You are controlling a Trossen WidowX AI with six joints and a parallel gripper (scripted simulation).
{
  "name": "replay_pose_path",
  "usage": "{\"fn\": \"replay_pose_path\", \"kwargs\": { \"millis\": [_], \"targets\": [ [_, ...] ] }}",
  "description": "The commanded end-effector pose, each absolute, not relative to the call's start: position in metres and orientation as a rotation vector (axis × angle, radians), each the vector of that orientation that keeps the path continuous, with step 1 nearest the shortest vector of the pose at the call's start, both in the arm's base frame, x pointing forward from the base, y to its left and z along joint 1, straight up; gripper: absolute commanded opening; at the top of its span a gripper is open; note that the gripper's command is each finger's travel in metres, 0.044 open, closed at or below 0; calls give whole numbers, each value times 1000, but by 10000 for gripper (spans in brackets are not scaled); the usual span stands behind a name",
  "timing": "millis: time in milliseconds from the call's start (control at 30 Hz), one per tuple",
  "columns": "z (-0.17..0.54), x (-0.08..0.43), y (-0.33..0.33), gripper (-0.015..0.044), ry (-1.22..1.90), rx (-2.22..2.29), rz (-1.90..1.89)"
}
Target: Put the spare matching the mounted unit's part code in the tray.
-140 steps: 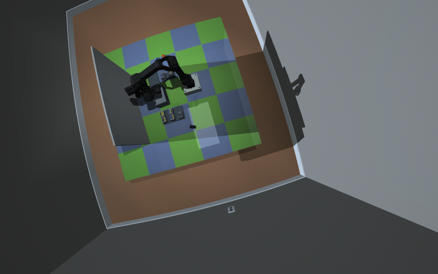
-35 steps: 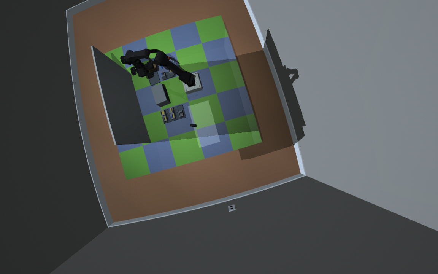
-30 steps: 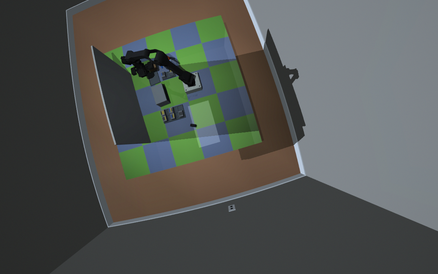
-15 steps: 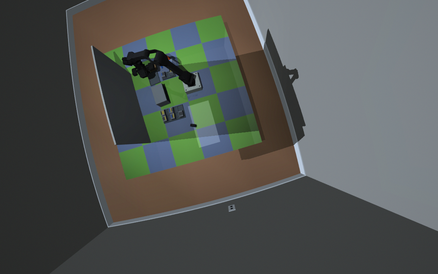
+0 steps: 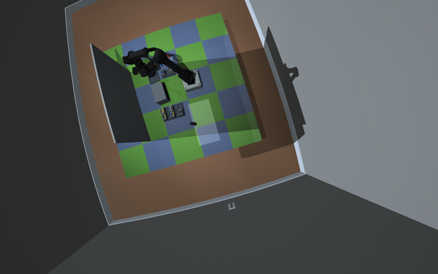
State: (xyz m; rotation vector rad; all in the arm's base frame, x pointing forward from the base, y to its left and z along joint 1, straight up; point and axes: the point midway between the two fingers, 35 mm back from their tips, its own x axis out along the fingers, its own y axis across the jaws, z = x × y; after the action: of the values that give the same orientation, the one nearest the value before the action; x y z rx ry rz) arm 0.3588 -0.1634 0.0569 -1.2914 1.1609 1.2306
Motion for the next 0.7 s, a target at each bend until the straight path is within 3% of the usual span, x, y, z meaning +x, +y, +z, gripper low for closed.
{"fn": "replay_pose_path", "kwargs": {
  "millis": [0,667],
  "targets": [
    [51,357,-163,0,1162,-1290,1241],
    [33,356,-162,0,1162,-1290,1241]
  ]
}}
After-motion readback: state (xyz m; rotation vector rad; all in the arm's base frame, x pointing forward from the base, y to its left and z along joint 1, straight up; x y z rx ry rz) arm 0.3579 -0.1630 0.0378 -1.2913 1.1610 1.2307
